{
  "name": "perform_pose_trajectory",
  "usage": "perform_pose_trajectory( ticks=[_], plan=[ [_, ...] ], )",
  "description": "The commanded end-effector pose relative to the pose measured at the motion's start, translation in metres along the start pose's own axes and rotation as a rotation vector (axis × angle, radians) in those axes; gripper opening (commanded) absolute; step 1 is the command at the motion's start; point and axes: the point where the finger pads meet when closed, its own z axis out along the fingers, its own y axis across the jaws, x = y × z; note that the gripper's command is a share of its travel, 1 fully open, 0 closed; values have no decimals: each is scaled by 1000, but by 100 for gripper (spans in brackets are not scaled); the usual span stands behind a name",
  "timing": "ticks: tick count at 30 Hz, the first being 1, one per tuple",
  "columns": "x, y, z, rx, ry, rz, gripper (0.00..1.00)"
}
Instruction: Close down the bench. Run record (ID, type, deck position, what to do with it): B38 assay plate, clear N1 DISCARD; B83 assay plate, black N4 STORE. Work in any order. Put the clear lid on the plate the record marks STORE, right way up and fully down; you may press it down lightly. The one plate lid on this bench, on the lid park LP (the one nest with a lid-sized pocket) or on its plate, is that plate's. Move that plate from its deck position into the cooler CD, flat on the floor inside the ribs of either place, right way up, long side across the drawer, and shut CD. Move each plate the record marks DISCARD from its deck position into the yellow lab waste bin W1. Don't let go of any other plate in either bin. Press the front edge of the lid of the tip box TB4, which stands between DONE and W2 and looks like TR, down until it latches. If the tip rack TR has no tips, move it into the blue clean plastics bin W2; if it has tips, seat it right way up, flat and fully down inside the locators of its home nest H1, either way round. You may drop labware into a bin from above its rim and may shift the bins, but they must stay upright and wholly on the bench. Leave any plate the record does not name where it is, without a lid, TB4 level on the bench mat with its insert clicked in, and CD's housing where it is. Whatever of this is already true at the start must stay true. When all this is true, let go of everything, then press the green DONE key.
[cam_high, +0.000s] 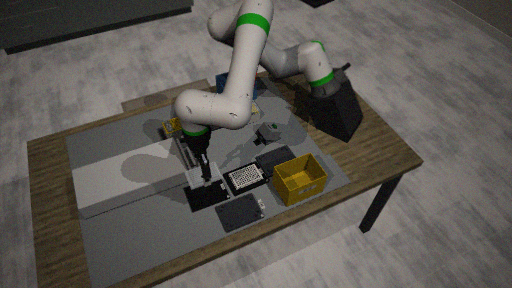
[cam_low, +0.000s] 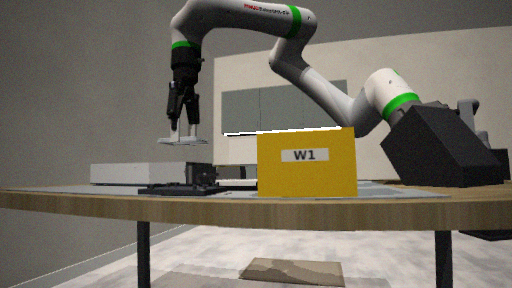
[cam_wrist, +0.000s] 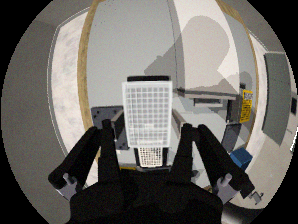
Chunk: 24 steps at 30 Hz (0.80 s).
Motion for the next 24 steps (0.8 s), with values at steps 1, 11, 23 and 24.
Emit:
perform_pose_trajectory(
  ticks=[1, 11, 23, 24],
  plan=[
    [0, 0, -4, 0, 0, 0, 0],
    [-2, -1, -7, 0, 0, -19, 0],
    [-28, -10, -7, 0, 0, -19, 0],
    [-30, -11, -7, 0, 0, -19, 0]
  ],
)
